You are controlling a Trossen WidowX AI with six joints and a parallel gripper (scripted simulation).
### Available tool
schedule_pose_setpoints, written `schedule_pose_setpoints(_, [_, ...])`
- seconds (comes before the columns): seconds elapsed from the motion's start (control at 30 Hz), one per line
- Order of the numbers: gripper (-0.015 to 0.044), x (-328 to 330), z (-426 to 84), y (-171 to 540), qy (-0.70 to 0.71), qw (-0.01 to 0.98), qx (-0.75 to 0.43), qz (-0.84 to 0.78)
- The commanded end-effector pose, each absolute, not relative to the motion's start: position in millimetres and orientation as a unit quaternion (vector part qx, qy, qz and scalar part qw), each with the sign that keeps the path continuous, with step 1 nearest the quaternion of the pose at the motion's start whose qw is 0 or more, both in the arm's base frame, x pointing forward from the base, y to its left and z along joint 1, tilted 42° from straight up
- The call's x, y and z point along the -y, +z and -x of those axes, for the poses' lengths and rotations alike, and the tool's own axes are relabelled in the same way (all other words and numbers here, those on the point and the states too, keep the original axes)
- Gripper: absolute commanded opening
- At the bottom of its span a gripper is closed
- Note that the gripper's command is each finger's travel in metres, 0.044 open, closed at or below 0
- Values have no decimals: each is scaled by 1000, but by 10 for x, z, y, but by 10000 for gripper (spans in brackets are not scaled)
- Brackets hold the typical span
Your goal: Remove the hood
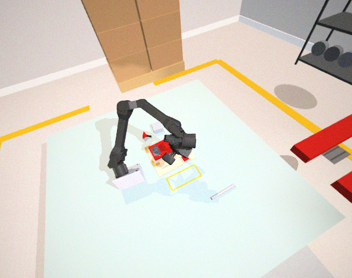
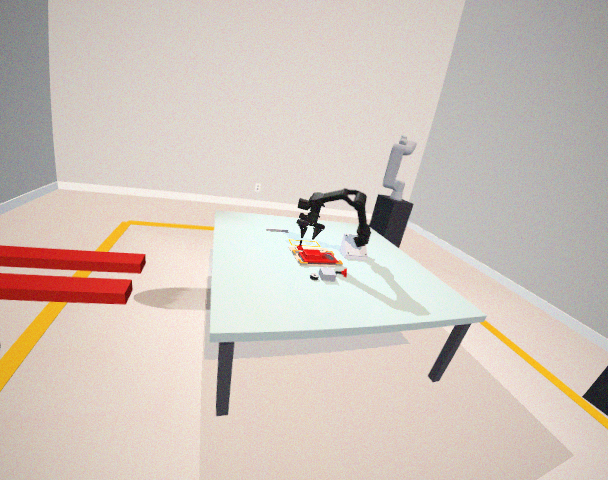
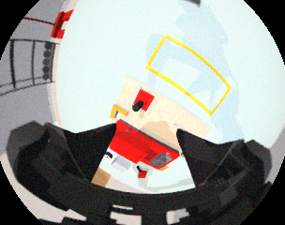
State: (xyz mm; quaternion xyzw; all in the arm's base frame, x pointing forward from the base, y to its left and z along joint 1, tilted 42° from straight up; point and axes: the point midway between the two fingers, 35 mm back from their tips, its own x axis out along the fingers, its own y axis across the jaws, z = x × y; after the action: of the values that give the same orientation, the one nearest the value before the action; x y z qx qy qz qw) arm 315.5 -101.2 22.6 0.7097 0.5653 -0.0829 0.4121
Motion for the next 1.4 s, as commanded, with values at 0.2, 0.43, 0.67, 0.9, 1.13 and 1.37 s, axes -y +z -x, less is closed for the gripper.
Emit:
schedule_pose_setpoints(0.2, [440,337,-3279,1184,169,699,-606,-339])
schedule_pose_setpoints(0.43, [440,252,-3270,1296,199,718,-601,-290])
schedule_pose_setpoints(0.67, [440,245,-3268,1300,199,718,-601,-290])
schedule_pose_setpoints(0.9, [440,220,-3281,1268,199,718,-601,-290])
schedule_pose_setpoints(1.13, [440,187,-3297,1224,199,718,-601,-289])
schedule_pose_setpoints(1.37, [440,153,-3312,1181,199,718,-601,-289])
